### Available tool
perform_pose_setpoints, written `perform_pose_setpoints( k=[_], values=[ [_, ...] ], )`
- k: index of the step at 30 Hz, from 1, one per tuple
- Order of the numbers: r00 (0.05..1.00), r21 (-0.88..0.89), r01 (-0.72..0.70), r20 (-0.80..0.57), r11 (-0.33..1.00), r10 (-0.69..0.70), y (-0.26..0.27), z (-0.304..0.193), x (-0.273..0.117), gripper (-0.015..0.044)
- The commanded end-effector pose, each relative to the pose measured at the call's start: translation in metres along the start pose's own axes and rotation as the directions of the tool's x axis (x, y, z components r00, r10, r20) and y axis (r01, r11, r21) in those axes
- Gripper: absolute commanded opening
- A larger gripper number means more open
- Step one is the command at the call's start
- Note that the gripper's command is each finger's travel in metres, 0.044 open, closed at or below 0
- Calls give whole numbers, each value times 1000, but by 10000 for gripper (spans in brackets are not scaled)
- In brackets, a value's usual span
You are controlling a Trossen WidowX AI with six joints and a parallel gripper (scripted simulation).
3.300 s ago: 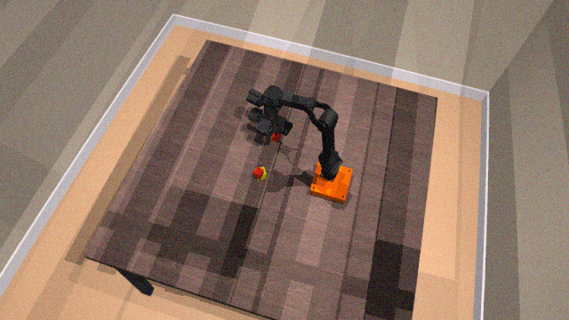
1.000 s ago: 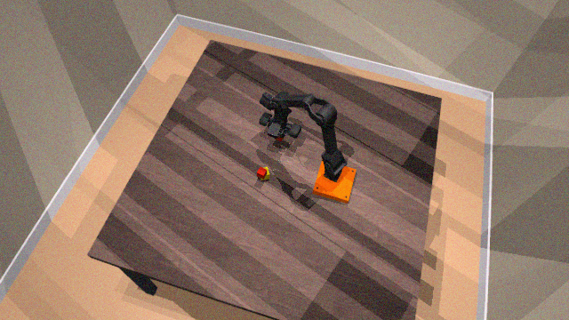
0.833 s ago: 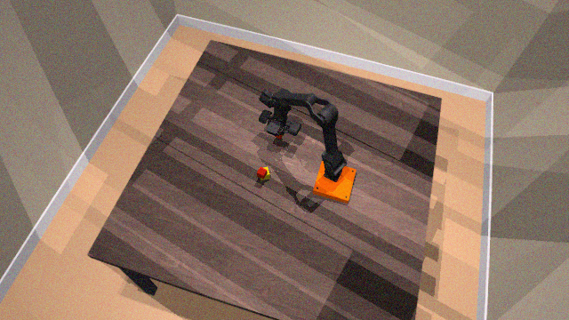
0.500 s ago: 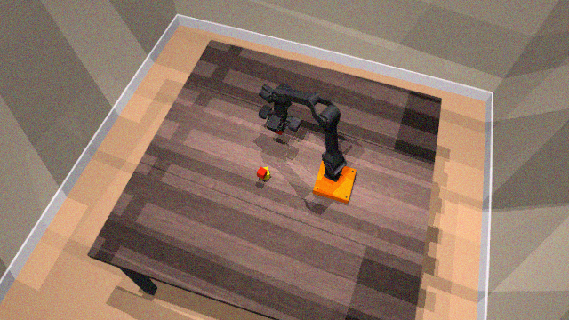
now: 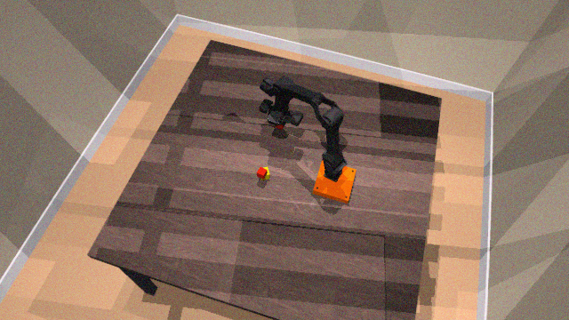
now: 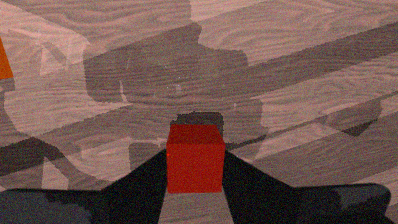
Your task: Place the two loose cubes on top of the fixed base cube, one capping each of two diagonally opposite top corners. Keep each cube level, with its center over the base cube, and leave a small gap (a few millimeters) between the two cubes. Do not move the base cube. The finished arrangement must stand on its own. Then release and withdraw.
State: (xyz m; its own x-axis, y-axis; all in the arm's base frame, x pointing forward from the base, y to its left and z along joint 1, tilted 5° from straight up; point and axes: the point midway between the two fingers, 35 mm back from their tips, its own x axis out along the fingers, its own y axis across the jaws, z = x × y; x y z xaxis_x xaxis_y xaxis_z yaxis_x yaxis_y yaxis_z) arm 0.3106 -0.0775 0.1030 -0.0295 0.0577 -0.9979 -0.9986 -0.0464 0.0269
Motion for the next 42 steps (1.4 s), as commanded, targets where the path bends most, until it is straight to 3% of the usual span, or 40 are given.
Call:
perform_pose_setpoints(
  k=[1, 42],
  values=[
    [1000, -2, 1, -4, 1000, -1, 0, 2, -4, 105],
    [1000, 103, 3, 5, 995, -4, 4, 135, -1, 105]
  ],
)
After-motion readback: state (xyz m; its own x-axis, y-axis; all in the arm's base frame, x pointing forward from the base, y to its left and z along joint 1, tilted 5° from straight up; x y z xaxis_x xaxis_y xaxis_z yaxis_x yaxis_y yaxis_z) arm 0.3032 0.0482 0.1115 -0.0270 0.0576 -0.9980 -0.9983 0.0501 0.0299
